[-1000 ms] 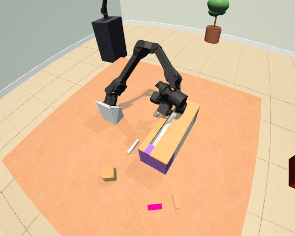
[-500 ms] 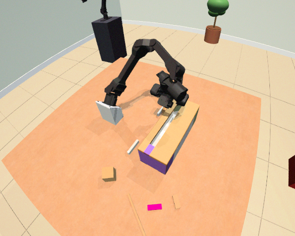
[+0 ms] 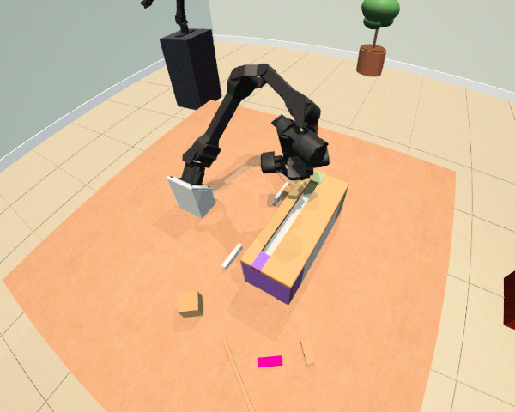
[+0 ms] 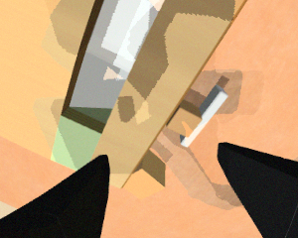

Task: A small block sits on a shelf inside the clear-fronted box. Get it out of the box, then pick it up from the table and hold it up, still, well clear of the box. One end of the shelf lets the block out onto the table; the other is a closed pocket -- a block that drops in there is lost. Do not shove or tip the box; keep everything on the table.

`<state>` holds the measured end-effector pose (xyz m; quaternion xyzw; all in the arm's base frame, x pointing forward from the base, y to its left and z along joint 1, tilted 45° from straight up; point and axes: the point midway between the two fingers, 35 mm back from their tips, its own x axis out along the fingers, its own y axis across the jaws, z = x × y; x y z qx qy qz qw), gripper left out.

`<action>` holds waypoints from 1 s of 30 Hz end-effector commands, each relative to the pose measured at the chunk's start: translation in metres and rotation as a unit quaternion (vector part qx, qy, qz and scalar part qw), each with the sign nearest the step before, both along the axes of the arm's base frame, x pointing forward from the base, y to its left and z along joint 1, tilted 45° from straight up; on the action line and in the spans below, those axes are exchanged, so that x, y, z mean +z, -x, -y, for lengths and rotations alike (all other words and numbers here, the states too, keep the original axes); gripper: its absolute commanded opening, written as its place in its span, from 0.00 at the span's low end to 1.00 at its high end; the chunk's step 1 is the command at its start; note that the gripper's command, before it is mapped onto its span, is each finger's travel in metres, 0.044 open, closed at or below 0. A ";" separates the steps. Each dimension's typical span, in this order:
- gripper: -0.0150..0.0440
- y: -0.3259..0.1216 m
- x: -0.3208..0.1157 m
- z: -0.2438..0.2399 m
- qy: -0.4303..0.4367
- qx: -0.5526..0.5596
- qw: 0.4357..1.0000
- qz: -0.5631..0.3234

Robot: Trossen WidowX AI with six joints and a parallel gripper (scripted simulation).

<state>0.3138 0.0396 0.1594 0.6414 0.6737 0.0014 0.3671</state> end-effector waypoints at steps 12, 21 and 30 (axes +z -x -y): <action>0.74 0.021 0.013 -0.013 0.164 0.395 0.645 0.633; 0.74 0.026 0.019 -0.016 0.199 0.494 0.408 0.742; 0.74 0.031 0.024 -0.019 0.216 0.564 0.142 0.785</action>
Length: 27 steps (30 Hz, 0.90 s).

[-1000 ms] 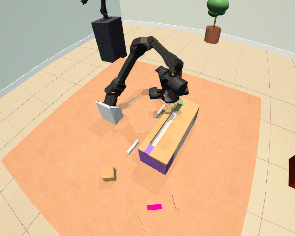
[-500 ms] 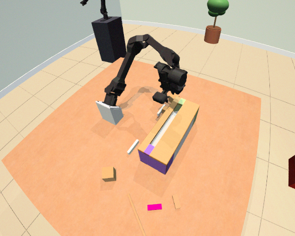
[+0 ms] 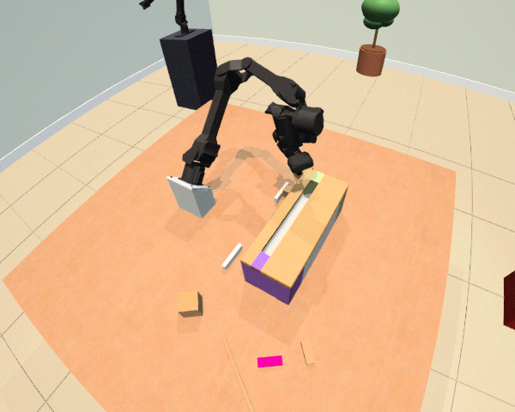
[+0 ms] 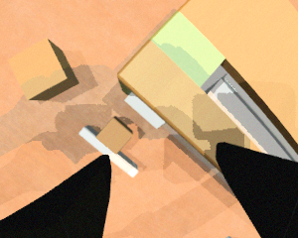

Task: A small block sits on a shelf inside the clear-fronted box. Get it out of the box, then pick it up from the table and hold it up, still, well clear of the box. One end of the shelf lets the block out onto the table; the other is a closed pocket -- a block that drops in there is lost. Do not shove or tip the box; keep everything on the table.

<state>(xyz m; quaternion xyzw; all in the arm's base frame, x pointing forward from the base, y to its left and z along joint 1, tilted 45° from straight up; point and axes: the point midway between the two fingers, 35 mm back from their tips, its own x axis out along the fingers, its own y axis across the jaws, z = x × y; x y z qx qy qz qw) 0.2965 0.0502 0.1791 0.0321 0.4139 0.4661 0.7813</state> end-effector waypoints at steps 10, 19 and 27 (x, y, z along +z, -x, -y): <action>0.74 0.018 0.011 -0.011 0.246 0.409 0.700 0.531; 0.74 0.021 0.016 -0.012 0.311 0.514 0.486 0.635; 0.74 0.023 0.018 -0.013 0.331 0.550 0.387 0.662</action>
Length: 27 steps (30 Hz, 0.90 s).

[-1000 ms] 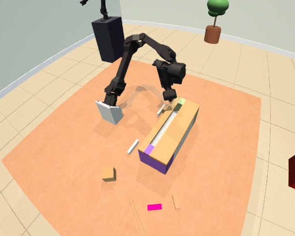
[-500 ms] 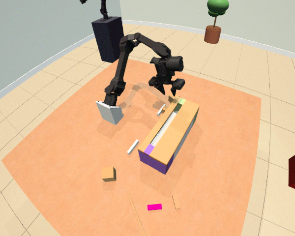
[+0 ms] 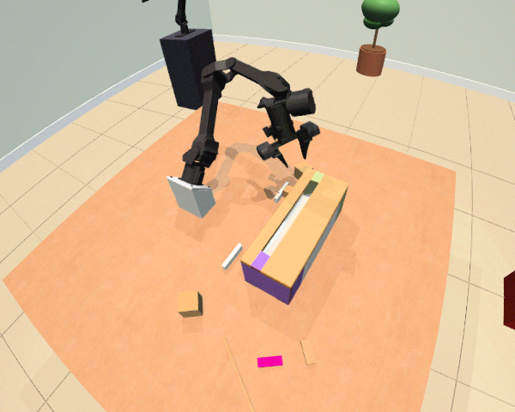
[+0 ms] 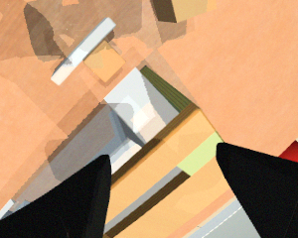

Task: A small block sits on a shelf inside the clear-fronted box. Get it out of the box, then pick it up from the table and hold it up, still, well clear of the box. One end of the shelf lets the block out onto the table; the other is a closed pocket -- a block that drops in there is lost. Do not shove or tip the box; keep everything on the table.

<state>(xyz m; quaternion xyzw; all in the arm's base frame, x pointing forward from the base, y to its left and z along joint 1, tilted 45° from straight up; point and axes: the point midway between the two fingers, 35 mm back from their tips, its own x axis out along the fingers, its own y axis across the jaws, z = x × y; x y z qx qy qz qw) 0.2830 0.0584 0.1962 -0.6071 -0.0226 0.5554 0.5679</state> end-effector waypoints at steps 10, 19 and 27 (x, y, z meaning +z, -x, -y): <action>0.74 0.009 0.001 -0.005 0.152 0.192 0.941 0.232; 0.74 0.005 -0.013 -0.019 0.154 0.194 0.941 0.230; 0.74 0.007 -0.060 -0.075 0.149 0.191 0.942 0.234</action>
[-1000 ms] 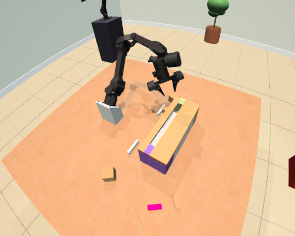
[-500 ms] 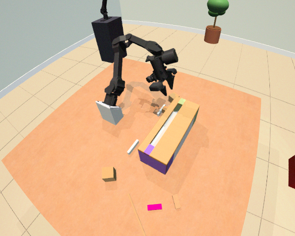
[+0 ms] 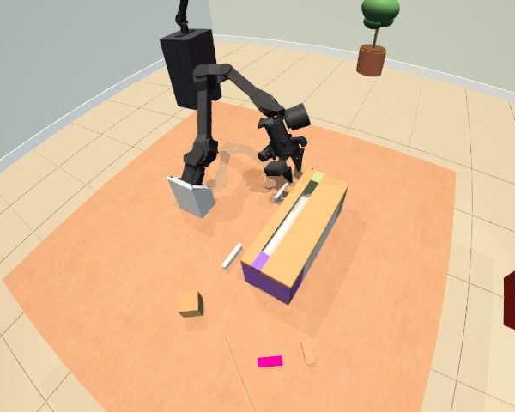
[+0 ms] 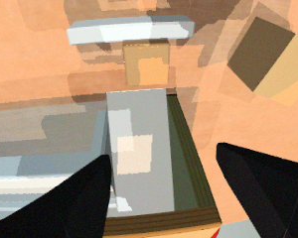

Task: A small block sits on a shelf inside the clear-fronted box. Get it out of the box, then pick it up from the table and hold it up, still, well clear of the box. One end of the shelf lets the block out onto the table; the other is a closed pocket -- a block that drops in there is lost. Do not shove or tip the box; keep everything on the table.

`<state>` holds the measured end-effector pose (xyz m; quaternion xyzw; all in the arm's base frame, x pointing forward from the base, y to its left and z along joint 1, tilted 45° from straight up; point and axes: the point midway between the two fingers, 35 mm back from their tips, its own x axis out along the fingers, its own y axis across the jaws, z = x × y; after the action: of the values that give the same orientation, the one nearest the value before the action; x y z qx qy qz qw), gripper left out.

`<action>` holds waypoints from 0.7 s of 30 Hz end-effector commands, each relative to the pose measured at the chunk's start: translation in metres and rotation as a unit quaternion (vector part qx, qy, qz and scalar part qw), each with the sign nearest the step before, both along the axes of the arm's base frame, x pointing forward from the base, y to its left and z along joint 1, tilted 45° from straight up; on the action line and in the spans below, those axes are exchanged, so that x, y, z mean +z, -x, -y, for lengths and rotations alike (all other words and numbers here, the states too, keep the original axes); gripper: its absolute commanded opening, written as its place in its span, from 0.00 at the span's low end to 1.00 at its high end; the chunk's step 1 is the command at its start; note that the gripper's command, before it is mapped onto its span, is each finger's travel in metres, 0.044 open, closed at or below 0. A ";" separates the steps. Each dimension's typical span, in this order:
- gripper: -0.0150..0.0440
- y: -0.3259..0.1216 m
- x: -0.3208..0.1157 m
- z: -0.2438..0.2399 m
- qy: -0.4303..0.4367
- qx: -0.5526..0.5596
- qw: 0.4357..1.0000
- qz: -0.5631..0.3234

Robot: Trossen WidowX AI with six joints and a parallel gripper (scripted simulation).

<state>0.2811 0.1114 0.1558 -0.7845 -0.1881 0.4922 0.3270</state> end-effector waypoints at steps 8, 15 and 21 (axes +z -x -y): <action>0.74 0.004 -0.023 -0.025 -0.005 -0.003 1.000 -0.003; 0.74 0.003 -0.032 -0.032 -0.004 -0.002 1.000 -0.003; 0.74 0.003 -0.039 -0.038 -0.004 -0.002 1.000 -0.004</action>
<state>0.2797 0.1460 0.1251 -0.7843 -0.1917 0.4883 0.3313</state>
